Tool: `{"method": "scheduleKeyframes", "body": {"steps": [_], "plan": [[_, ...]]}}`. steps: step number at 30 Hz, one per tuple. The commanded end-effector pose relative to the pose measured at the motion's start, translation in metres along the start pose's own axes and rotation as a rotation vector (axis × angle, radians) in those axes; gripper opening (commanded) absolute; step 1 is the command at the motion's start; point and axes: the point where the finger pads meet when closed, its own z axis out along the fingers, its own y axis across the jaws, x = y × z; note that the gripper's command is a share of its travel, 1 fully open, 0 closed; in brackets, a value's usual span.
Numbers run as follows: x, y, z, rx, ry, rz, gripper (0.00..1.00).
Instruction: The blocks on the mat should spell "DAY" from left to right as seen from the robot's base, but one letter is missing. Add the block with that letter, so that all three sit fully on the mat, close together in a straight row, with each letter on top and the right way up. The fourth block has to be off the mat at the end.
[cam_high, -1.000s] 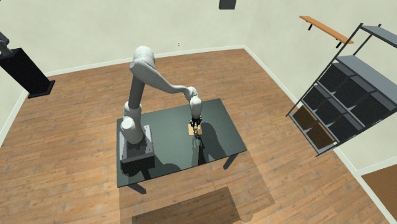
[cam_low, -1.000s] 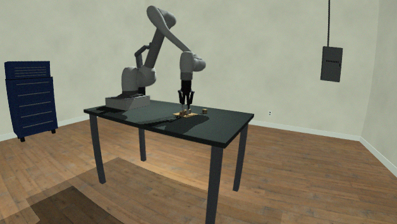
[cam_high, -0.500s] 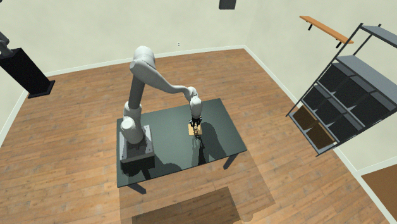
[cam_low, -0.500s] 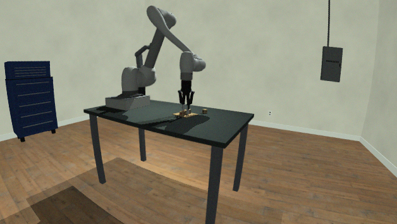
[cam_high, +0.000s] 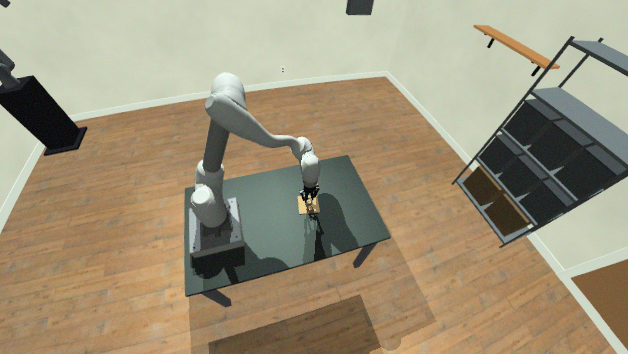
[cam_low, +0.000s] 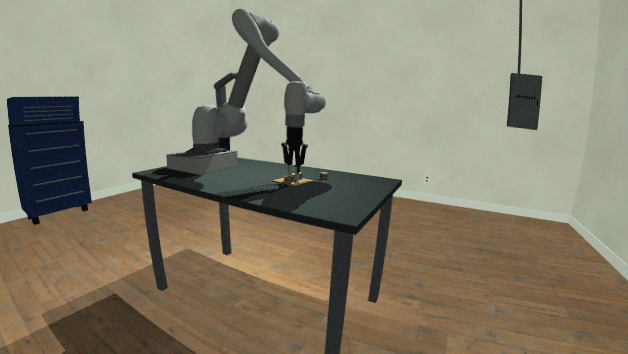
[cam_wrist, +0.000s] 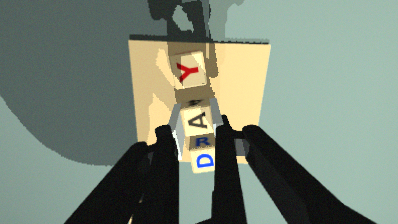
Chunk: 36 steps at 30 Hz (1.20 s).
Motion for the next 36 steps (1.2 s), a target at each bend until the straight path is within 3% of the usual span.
{"method": "scheduleKeyframes", "body": {"steps": [1,15,30,36], "plan": [[0.0037,0.0043,0.0029,-0.005,0.004,-0.009,0.16],[0.0037,0.0043,0.0029,-0.005,0.004,-0.009,0.16],[0.0037,0.0043,0.0029,-0.005,0.004,-0.009,0.28],[0.0037,0.0043,0.0029,-0.005,0.004,-0.009,0.28]]}}
